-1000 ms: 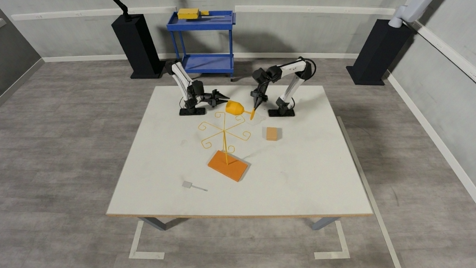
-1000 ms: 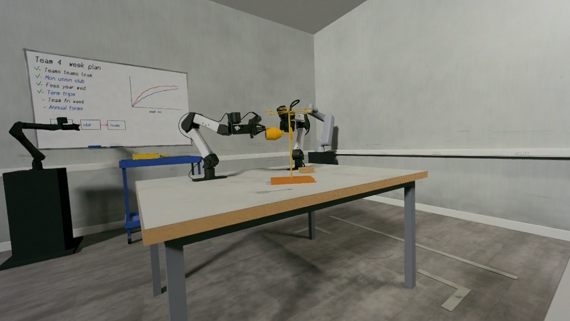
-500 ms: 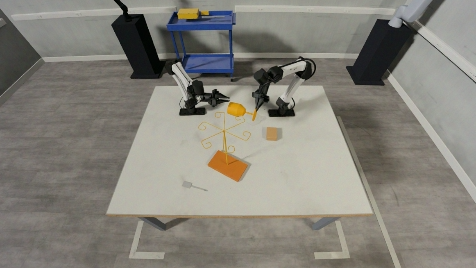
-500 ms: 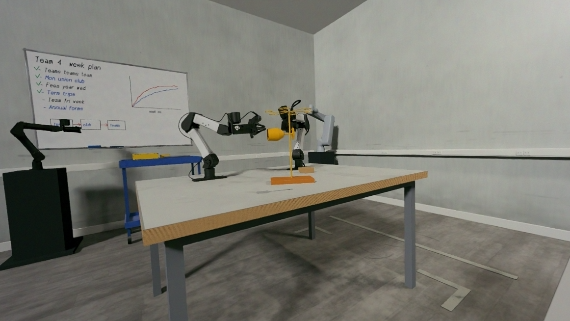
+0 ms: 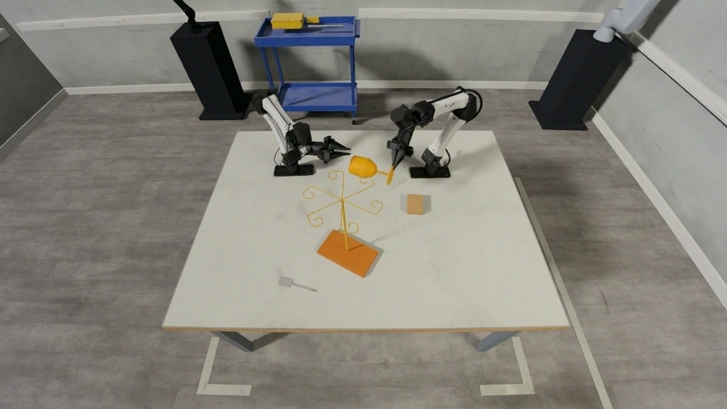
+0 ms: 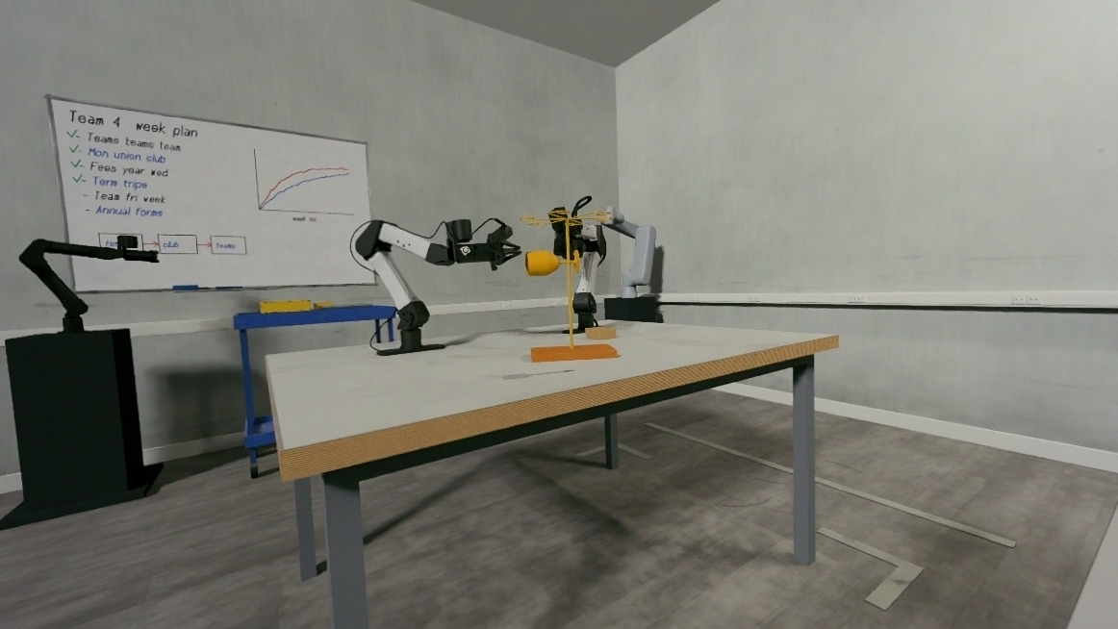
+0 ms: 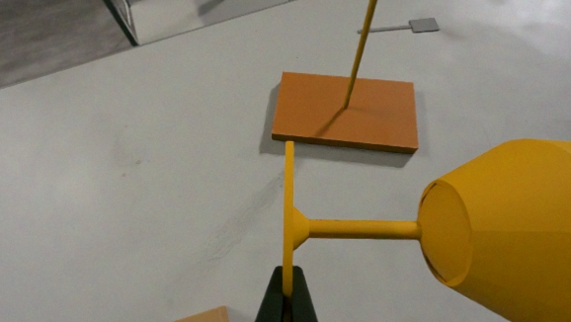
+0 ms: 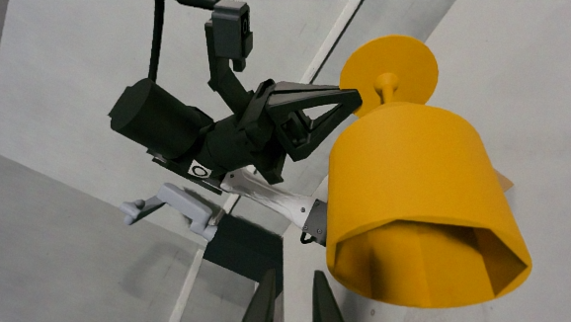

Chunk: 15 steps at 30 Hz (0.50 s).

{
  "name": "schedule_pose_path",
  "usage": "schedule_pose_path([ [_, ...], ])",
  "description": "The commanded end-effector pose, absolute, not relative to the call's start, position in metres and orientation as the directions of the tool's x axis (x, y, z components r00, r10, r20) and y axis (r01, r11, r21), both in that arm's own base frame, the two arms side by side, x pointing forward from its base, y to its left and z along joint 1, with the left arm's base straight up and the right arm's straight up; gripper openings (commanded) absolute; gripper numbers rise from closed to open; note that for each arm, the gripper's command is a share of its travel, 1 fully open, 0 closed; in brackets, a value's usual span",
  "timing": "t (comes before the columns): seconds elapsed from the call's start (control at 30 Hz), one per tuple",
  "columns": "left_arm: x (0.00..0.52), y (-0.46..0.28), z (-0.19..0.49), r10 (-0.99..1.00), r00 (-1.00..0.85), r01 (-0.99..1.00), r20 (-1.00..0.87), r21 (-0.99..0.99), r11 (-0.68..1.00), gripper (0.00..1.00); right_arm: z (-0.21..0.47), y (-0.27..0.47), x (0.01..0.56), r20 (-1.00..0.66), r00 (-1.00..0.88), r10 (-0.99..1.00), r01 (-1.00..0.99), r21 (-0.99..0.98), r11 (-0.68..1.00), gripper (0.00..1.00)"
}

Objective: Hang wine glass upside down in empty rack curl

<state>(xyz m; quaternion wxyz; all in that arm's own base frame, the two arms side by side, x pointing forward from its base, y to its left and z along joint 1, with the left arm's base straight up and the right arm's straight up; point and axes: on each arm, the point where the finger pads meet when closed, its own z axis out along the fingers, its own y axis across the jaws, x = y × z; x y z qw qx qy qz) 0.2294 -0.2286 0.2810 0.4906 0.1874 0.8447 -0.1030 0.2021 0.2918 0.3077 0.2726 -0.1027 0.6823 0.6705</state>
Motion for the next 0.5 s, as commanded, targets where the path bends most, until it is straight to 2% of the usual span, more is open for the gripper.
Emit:
schedule_pose_path([
  [0.0,0.234,-0.226,0.292,0.181,-0.419,0.429,-0.890,-0.018,0.903,0.00,0.341,0.290,0.198,-0.567,-0.783,0.256,-0.581,0.813,0.024,0.17],
  [0.13,0.240,-0.221,0.301,0.195,-0.383,0.465,-0.903,-0.007,0.885,0.00,0.341,0.290,0.198,-0.567,-0.783,0.256,-0.582,0.813,0.024,0.17],
  [0.2,0.242,-0.230,0.304,0.329,-0.272,0.597,-0.904,0.109,0.795,0.00,0.341,0.290,0.198,-0.567,-0.783,0.256,-0.582,0.813,0.024,0.17],
  [0.27,0.242,-0.230,0.304,0.329,-0.272,0.597,-0.904,0.109,0.795,0.00,0.341,0.290,0.198,-0.567,-0.783,0.256,-0.582,0.813,0.024,0.17],
  [0.37,0.249,-0.227,0.311,0.388,-0.179,0.644,-0.904,0.190,0.741,0.00,0.341,0.290,0.198,-0.567,-0.783,0.256,-0.582,0.813,0.024,0.17],
  [0.47,0.255,-0.218,0.311,0.374,-0.198,0.616,-0.906,0.182,0.767,0.00,0.341,0.290,0.198,-0.567,-0.783,0.256,-0.582,0.813,0.024,0.17],
])
